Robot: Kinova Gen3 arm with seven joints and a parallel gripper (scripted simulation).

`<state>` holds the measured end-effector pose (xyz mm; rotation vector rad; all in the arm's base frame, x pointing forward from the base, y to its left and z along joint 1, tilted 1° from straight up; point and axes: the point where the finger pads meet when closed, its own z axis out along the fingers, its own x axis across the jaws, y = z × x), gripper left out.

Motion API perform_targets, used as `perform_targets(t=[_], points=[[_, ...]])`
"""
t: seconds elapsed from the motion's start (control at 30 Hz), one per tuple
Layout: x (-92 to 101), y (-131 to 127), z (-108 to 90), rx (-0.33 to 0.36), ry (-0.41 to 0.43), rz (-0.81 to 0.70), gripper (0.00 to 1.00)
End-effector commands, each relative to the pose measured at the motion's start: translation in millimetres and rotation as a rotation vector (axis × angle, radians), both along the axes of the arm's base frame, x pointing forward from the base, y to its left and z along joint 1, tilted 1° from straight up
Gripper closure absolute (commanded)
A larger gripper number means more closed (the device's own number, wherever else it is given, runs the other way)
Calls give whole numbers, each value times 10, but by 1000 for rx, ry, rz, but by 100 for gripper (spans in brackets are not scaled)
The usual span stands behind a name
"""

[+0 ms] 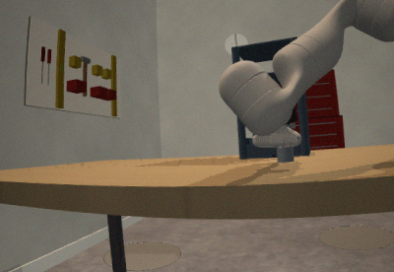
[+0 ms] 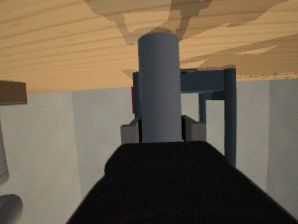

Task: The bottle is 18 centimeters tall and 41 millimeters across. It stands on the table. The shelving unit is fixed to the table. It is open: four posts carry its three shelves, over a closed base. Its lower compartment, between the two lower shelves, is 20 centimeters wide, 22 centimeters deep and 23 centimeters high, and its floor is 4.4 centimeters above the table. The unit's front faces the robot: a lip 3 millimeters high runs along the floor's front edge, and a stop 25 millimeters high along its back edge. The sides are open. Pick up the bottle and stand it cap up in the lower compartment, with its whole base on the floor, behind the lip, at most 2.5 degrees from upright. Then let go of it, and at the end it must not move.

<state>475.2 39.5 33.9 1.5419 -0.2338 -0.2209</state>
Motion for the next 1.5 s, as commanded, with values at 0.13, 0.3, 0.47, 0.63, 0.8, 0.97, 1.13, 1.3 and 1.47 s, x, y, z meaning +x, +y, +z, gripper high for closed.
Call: perform_targets(t=[0.13,0.3,0.47,0.63,0.8,0.97,1.13,1.3,1.47], points=[[4,4,37,0,-2,0,100],[4,5,70,0,-2,0,100],[3,6,164,0,-2,0,100],[2,9,298,0,-2,0,100],[2,10,391,0,-2,0,100],[0,13,545,0,-2,0,100],[0,15,664,0,-2,0,100],[-1,16,714,0,-2,0,100],[-1,16,727,0,-2,0,100]])
